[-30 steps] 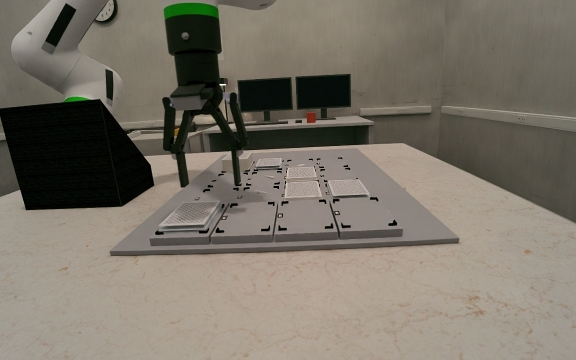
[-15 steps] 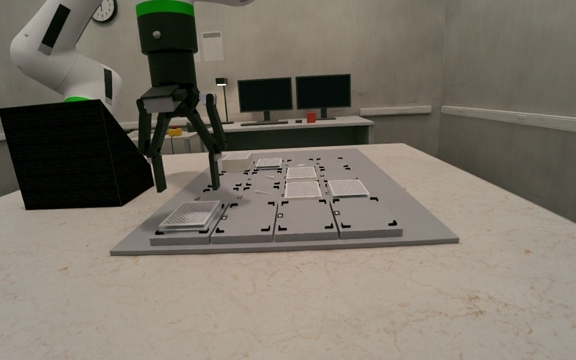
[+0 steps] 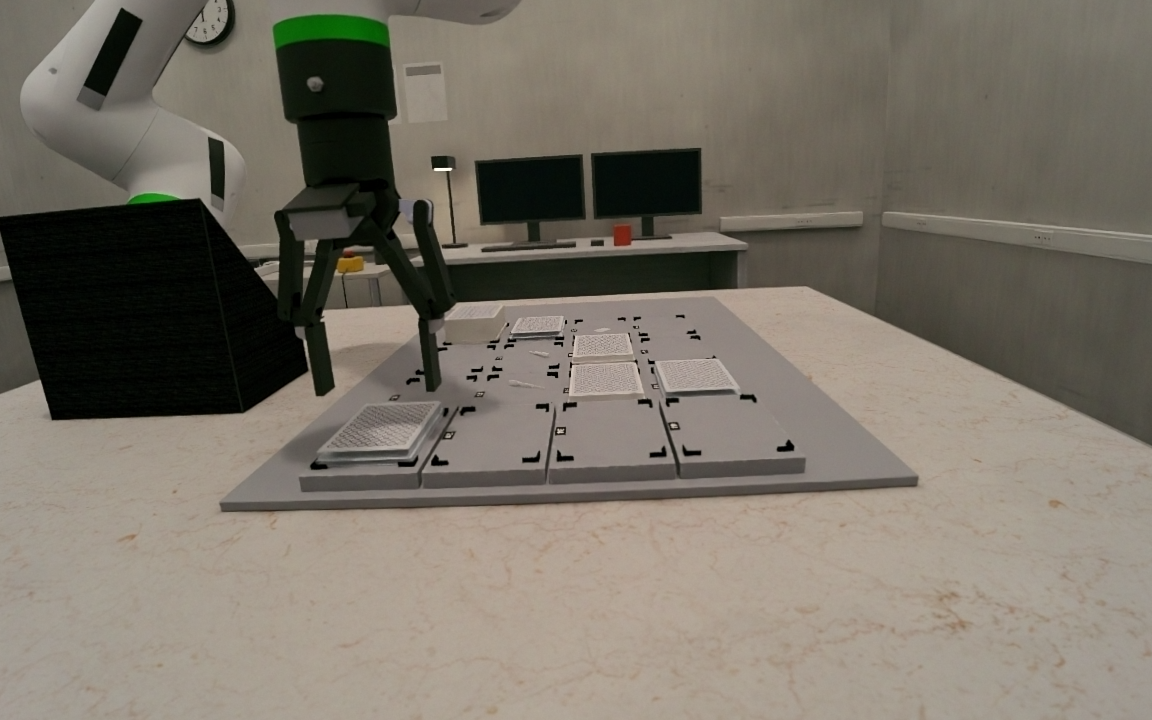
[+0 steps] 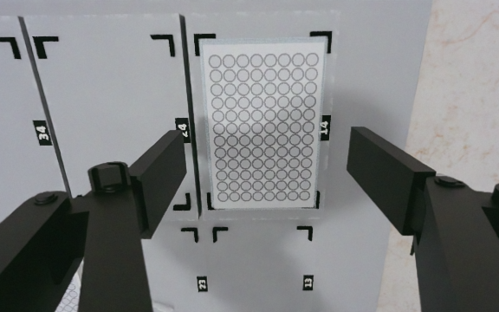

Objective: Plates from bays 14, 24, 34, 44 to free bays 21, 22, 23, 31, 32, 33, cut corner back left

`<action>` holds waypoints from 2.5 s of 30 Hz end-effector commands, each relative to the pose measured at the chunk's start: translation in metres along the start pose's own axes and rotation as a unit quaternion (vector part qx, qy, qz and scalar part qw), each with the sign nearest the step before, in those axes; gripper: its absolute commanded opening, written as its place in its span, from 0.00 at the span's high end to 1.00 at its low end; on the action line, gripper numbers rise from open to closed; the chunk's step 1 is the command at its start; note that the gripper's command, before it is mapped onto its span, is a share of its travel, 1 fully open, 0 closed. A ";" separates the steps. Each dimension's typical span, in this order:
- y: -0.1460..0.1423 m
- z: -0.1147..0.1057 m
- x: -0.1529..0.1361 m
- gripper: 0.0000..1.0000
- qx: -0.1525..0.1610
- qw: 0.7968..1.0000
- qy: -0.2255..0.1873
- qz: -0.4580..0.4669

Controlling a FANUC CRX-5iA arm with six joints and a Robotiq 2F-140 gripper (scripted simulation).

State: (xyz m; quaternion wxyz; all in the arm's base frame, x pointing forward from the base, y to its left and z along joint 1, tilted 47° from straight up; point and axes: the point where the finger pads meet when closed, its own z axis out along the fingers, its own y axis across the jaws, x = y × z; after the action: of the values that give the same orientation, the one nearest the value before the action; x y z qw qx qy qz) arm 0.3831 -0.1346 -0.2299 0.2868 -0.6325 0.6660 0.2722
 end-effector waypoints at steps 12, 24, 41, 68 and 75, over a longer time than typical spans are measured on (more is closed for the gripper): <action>-0.001 0.016 0.001 0.30 0.001 1.000 0.001 0.000; -0.001 0.022 0.001 0.30 0.001 1.000 0.001 0.000; -0.001 0.027 0.001 0.30 0.001 1.000 0.001 0.000; -0.001 0.042 0.001 0.31 0.001 1.000 0.001 0.000; -0.001 0.042 0.001 0.34 0.001 1.000 0.001 0.000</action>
State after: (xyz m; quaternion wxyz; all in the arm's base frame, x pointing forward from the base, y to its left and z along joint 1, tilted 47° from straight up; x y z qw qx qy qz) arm 0.3848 -0.1036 -0.2593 0.2868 -0.6325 0.6661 0.2721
